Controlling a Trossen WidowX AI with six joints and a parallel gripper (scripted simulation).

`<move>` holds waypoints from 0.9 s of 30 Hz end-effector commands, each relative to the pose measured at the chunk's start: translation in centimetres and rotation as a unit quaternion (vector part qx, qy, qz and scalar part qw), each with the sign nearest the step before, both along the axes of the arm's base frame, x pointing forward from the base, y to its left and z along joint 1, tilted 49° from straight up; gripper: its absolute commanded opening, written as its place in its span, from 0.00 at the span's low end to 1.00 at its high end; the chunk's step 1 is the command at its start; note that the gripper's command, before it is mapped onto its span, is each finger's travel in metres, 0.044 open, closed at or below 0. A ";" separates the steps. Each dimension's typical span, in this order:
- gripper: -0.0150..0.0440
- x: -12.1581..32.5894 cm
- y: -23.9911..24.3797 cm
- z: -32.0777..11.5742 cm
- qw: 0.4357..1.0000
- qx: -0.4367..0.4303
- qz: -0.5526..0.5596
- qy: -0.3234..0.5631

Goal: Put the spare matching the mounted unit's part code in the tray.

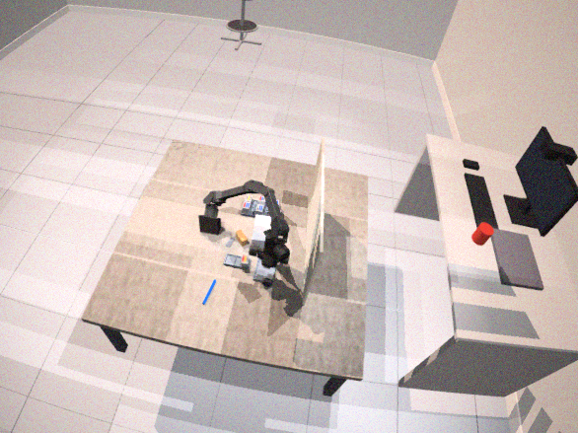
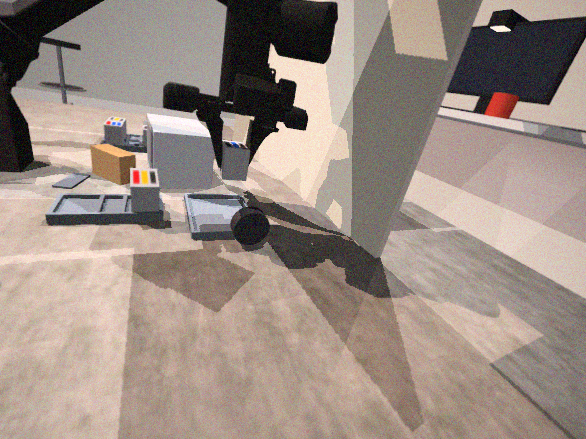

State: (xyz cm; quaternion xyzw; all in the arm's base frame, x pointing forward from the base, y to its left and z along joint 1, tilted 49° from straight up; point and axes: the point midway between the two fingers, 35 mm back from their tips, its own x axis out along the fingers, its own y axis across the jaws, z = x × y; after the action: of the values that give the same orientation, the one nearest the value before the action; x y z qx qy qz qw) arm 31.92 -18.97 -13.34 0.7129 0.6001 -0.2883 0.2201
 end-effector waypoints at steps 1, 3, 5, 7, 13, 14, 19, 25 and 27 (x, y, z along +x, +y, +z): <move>0.25 0.0 0.3 -0.2 1.000 0.002 -0.003 0.002; 0.25 0.0 0.4 -0.3 1.000 0.002 -0.003 0.002; 0.25 0.0 0.5 -0.4 1.000 0.002 -0.003 0.002; 0.25 0.0 0.6 -0.5 1.000 0.002 -0.003 0.002; 0.25 0.0 1.0 -0.8 1.000 0.002 -0.003 0.002; 0.25 0.0 1.1 -0.9 1.000 0.002 -0.003 0.002; 0.25 0.1 1.4 -1.1 1.000 0.003 -0.003 0.002; 0.25 0.1 1.7 -1.4 1.000 0.003 -0.003 0.001; 0.25 0.1 1.9 -1.5 1.000 0.003 -0.003 0.001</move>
State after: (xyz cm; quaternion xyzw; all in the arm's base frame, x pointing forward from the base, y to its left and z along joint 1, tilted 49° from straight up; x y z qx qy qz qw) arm 32.04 -17.32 -14.68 0.7131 0.6004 -0.2876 0.2198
